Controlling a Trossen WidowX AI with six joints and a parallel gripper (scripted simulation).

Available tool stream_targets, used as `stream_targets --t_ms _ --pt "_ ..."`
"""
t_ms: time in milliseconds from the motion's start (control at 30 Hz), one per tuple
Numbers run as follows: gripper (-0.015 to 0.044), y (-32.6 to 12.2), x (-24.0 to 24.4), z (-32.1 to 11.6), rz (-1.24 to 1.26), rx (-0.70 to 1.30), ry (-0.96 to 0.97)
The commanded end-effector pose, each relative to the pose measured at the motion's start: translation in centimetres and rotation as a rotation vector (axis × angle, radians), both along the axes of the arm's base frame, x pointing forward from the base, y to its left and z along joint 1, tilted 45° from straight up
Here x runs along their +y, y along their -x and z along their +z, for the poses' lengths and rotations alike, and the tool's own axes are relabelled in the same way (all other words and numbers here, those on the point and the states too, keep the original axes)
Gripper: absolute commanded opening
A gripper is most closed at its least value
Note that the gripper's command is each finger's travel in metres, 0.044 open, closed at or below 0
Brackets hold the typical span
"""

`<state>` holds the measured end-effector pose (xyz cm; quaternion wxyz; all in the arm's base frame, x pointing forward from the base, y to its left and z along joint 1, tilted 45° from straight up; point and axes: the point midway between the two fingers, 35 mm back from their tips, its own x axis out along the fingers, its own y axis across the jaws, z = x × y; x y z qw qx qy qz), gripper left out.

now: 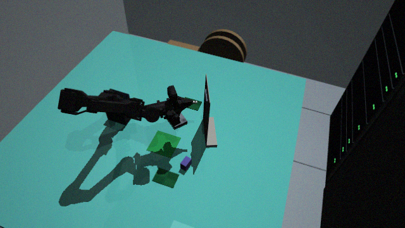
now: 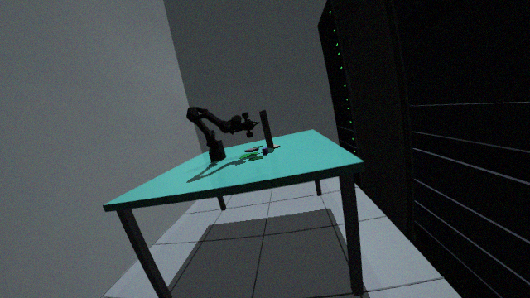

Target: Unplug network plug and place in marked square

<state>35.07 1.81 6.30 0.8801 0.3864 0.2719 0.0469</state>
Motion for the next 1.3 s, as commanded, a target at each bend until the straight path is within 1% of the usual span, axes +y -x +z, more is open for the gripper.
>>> stream_targets --t_ms 0,1267 --pt "0.0 0.2 0.0 0.1 0.005 -0.003 0.003" --pt "0.0 1.8 -0.2 0.6 0.005 -0.003 0.003"
